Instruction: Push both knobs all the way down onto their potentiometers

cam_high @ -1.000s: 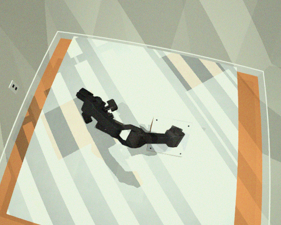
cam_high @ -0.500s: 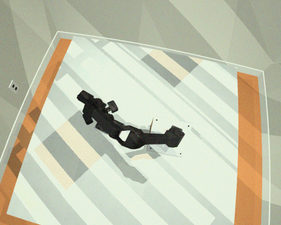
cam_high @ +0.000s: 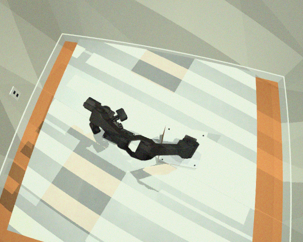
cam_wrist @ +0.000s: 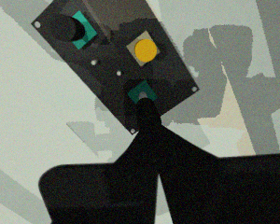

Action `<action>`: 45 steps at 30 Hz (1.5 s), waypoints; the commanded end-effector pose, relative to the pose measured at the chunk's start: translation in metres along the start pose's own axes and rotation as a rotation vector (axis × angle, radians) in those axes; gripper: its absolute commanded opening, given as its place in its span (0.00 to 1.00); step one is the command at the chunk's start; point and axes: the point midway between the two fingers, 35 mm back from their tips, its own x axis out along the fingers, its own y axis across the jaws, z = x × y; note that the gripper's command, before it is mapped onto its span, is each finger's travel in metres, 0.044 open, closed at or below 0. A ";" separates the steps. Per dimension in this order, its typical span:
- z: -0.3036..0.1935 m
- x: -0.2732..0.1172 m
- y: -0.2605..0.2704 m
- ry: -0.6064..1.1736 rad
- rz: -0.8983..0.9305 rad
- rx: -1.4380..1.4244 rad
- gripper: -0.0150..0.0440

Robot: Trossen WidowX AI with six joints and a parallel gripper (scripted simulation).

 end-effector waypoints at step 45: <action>0.001 0.012 0.000 -0.005 -0.004 0.006 0.25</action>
